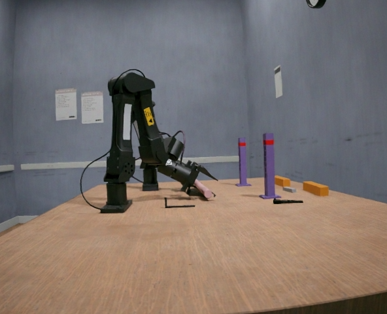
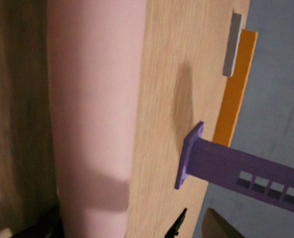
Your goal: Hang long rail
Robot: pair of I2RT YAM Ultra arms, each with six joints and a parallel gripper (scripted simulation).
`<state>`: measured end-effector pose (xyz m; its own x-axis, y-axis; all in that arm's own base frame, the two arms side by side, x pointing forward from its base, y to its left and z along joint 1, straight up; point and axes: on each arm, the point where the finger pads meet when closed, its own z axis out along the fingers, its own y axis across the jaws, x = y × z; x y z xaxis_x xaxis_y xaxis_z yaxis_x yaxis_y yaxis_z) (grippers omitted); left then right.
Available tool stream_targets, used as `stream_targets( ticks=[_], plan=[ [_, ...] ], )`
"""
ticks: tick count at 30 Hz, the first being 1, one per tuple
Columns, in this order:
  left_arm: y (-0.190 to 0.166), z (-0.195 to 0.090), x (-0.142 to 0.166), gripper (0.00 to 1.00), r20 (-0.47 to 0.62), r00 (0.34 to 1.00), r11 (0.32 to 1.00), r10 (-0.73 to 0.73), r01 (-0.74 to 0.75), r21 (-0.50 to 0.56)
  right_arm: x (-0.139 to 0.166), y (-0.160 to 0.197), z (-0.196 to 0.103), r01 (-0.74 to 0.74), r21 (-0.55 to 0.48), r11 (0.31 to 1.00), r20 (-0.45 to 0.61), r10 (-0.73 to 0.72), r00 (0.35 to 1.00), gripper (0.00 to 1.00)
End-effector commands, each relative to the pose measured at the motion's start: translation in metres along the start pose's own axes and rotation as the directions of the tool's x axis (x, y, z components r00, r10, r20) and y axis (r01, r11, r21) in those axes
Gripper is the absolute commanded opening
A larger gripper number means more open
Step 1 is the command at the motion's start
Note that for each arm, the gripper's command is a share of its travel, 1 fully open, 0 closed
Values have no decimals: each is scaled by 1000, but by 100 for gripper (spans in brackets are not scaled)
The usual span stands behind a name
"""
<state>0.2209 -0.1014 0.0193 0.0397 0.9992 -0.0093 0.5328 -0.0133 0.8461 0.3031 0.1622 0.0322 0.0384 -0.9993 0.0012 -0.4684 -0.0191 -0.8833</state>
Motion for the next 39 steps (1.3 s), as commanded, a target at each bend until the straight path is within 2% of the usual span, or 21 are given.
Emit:
stream_targets(
  ticks=[1, 11, 13, 14, 17, 22, 25, 30, 34, 37, 39],
  plan=[
    [-4, -1, -2, 70, 4, 1000, 1000, -17, 17, -7, 3, 6, -4, 14, -25, 1000, 3, -14, 1000, 70],
    [4, -17, -11, 70, 22, 999, 999, -41, 41, -24, 6, 6, -22, 16, -25, 1000, -3, -16, 1000, 70],
    [4, -22, -11, 93, 23, 999, 999, -42, 42, -23, 7, 6, -25, 16, -25, 1000, -3, -16, 1000, 93],
    [4, -24, -11, 100, 23, 999, 999, -42, 42, -23, 7, 6, -27, 16, -25, 1000, -3, -16, 1000, 100],
    [4, -27, -11, 100, 23, 999, 999, -42, 43, -22, 7, 6, -29, 16, -25, 1000, -3, -16, 1000, 100],
    [-1, -51, -13, 100, 21, 999, 999, -48, 48, 2, 6, 6, -48, 16, -26, 1000, -3, -16, 1000, 100],
    [4, -62, -18, 100, 15, 989, 989, -148, 148, -1, 0, -3, -59, -2, -11, 1000, 6, 2, 1000, 100],
    [10, -79, -24, 100, 49, 983, 984, -176, 176, 2, -2, -3, -68, -7, -7, 1000, 7, 7, 1000, 100],
    [8, -83, -22, 100, 50, 987, 988, -155, 155, 6, -2, -3, -70, -8, -5, 1000, 8, 8, 1000, 100],
    [4, -87, -5, 100, 9, 999, 999, -33, 32, 8, -3, -3, -70, -9, -5, 1000, 8, 9, 1000, 100],
    [3, -88, 0, 100, -3, 1000, 1000, -5, 6, 8, -3, -3, -71, -9, -5, 1000, 8, 9, 1000, 100]
  ],
)
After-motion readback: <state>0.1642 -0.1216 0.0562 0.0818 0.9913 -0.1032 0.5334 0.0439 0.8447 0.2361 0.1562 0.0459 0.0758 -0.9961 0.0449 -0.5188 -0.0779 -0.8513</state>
